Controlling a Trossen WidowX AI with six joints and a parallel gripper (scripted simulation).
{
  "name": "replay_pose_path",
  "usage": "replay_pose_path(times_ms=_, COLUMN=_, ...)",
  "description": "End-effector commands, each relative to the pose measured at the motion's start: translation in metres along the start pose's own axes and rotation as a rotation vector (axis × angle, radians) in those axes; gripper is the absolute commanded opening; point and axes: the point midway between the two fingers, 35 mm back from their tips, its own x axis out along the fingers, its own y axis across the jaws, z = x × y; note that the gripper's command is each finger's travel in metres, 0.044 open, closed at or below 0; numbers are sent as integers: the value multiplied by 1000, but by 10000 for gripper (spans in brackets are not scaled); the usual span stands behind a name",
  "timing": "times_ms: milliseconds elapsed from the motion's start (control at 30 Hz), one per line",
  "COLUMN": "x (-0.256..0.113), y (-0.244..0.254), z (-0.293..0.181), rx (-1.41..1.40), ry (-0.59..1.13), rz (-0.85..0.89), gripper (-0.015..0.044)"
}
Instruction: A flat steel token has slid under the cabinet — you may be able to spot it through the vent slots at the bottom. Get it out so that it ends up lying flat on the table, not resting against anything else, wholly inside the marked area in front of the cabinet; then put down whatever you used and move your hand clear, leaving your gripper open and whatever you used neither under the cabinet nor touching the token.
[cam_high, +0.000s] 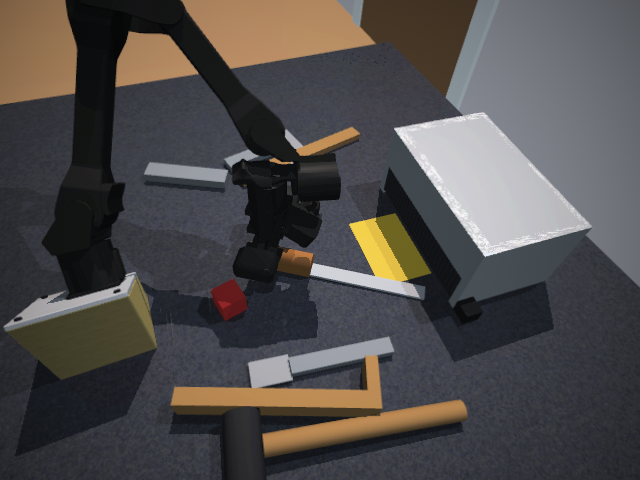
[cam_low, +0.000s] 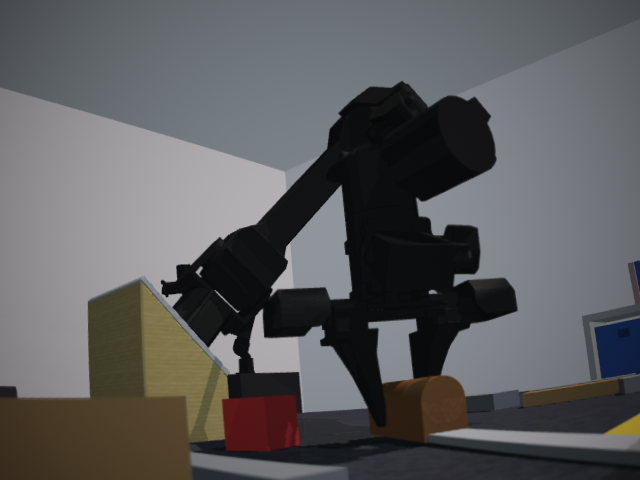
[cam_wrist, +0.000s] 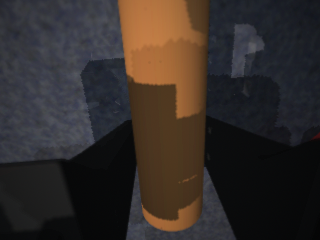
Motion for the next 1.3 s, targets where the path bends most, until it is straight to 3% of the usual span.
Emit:
replay_pose_path(times_ms=0, x=-1, y=-4, z=6, rx=4, ry=-5, rz=0, gripper=0)
replay_pose_path(times_ms=1267, x=-2, y=-38, z=32, rx=4, ry=-7, rz=-2, gripper=0)
